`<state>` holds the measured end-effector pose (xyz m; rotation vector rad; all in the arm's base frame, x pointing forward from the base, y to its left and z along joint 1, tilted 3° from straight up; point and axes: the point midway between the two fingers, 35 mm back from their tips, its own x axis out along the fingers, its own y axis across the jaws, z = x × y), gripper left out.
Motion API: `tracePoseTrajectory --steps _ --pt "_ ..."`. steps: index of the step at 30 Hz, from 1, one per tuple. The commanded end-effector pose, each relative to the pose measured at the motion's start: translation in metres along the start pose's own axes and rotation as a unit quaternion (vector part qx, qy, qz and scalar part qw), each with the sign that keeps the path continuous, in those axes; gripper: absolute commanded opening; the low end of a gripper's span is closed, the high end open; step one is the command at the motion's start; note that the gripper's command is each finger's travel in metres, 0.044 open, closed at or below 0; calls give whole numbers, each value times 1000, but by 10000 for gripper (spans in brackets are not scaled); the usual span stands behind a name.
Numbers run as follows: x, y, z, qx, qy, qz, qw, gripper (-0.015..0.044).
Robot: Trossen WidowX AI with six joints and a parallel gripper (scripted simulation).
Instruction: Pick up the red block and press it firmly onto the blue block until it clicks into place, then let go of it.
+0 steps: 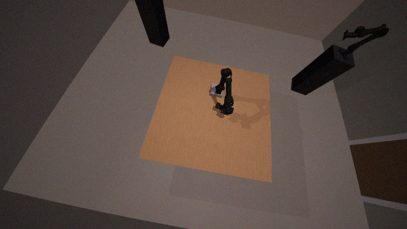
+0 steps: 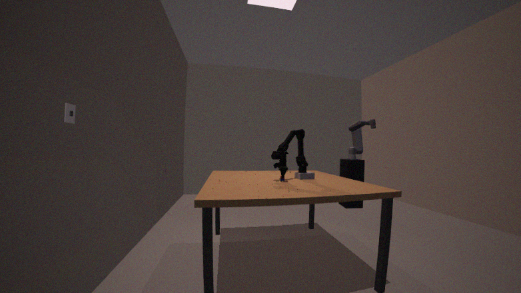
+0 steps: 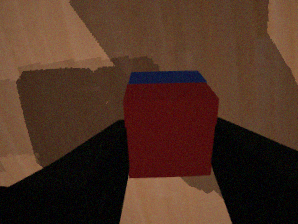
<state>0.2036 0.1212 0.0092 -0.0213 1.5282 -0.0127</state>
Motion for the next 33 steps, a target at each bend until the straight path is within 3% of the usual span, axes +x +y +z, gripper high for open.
tracePoseTrajectory --steps 1,6,15,22,28,33 --pt "0 0 0 0 0 0 1000 0" --pt "0 0 0 0 0 0 1000 0" --pt "0 0 0 0 0 0 1000 220" --pt "-3 0 1 0 0 0 1000 220" --pt "-91 2 2 1 -2 -1 1000 220" --pt "-102 4 4 1 -2 -1 1000 220"
